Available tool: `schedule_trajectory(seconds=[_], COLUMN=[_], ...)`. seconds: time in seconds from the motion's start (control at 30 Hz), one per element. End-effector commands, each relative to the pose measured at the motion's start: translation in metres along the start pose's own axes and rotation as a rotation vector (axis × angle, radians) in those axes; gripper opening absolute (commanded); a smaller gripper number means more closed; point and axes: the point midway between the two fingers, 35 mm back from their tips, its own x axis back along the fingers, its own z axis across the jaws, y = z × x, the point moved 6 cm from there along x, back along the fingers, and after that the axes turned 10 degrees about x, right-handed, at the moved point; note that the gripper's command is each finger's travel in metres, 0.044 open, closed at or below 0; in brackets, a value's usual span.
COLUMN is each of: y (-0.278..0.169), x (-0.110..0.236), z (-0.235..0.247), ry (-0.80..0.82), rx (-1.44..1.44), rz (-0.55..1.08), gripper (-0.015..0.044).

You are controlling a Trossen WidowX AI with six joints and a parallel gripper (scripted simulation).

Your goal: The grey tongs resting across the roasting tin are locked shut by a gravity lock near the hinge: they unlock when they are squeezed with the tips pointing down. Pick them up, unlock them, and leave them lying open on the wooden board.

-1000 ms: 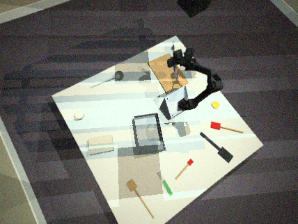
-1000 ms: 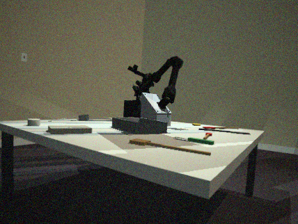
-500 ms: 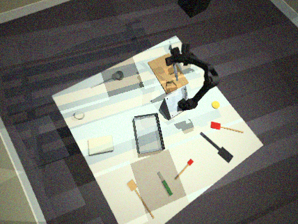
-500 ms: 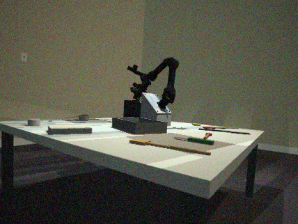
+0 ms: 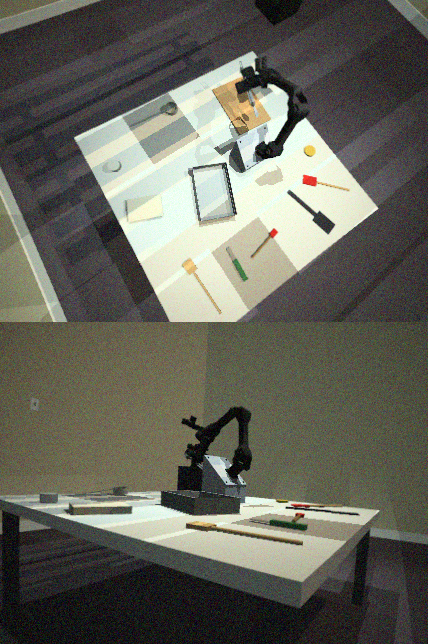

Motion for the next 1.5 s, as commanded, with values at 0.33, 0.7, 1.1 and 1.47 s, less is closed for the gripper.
schedule_trajectory(seconds=[0.33,0.7,1.1,1.47], y=[0.008,0.010,0.011,0.009], x=[-0.006,-0.009,-0.010,-0.014], z=[-0.001,0.001,0.002,0.002], ry=[0.010,0.016,0.016,0.016], rx=[0.001,0.011,0.029,0.029], rz=[0.190,0.351,0.504,0.504], gripper=[-0.0150,-0.0150,-0.0150,-0.0150])
